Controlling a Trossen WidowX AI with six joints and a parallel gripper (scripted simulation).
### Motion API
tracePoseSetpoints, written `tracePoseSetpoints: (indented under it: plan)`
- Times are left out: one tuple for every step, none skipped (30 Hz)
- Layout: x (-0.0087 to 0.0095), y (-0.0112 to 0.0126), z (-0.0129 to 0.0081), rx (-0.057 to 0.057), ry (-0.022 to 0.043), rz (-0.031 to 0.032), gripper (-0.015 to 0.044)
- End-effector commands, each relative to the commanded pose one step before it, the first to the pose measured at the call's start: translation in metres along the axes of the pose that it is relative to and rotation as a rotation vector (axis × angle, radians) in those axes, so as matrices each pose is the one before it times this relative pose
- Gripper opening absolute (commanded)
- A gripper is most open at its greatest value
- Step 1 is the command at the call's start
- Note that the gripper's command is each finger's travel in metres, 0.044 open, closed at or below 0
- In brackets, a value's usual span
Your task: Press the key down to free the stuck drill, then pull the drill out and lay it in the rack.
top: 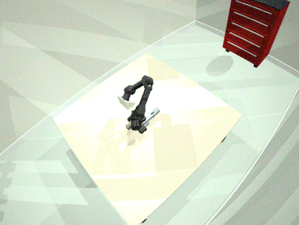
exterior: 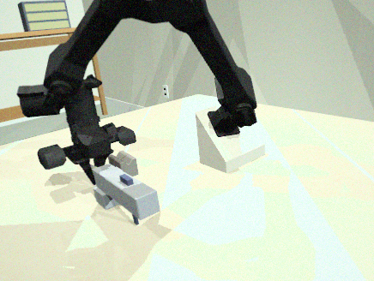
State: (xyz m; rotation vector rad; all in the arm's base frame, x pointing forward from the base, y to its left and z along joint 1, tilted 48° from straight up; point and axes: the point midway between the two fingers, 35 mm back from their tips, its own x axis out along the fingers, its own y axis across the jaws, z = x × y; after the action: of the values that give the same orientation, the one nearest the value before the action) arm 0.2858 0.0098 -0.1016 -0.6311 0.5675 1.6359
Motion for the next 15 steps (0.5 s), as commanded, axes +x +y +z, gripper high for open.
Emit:
tracePoseSetpoints:
  plan:
    - [0.00006,-0.00017,-0.00385,-0.0006,-0.00015,-0.00107,0.0]
    - [0.00015,-0.00007,-0.00085,0.0,0.00004,-0.00002,0.0]
    - [0.00005,-0.00003,-0.00083,0.0,0.00004,-0.00001,0.0]
    - [0.00001,-0.00003,-0.00093,0.0,0.00005,-0.00002,0.0]
    - [-0.00002,-0.00003,-0.001,0.0,0.00006,-0.00002,0.0]
    - [-0.00004,-0.00004,-0.00104,0.0,0.00006,-0.00002,0.0]
    - [-0.00005,-0.00004,-0.0011,0.0,0.00006,-0.00002,0.0]
    - [-0.00006,-0.00005,-0.00117,0.0,0.00007,-0.00002,0.0]
    - [-0.00006,-0.00004,-0.00124,0.0,0.00007,-0.00002,0.0]
    - [-0.00006,-0.00004,-0.00132,0.0,0.00008,-0.00002,0.0]
    - [-0.00006,-0.00003,-0.00138,0.0,0.00008,-0.00002,0.0]
    - [-0.00006,-0.00002,-0.00143,0.0,0.00008,-0.00002,0.0]
    - [-0.00005,-0.00001,-0.00147,0.0,0.00008,-0.00002,0.0]
    - [-0.00004,-0.00001,-0.00152,0.0,0.00009,-0.00003,0.0]
    - [-0.00004,0.0,-0.00159,0.0,0.00009,-0.00003,0.0]
